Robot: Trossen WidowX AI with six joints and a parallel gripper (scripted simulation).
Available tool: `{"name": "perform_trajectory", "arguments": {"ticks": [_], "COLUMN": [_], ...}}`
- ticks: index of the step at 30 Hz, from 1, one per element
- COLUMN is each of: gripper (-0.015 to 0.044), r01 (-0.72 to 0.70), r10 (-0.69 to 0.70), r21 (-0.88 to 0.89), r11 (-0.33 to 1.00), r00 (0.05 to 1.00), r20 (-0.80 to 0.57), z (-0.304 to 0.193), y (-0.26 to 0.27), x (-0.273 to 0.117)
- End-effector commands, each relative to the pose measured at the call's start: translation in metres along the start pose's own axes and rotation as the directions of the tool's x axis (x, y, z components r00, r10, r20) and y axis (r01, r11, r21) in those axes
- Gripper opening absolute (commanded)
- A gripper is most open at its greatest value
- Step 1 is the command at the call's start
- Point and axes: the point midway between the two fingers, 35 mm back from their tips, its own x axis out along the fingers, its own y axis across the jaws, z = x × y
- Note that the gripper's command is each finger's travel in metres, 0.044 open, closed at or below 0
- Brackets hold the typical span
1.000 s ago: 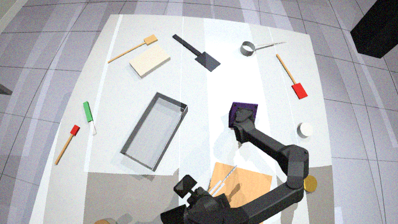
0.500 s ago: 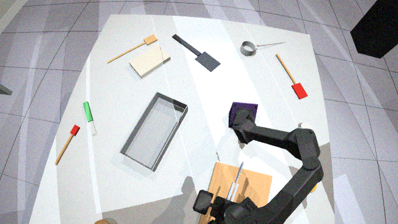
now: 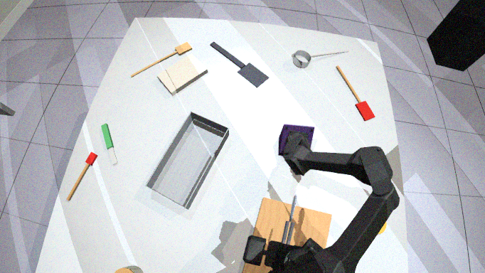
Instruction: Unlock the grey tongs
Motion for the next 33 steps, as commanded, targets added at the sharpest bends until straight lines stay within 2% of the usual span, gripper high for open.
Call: {"name": "perform_trajectory", "arguments": {"ticks": [1,13,33], "gripper": [-0.015,-0.015,-0.015], "r01": [0.024,0.094,0.215], "r10": [-0.024,-0.088,-0.155], "r21": [-0.038,-0.175,-0.303], "r11": [0.999,0.98,0.928], "r00": [1.0,0.995,0.965], "r20": [0.006,0.04,0.211], "z": [-0.003,-0.012,-0.015], "y": [0.003,0.01,0.016], "x": [-0.001,0.0,-0.005]}}
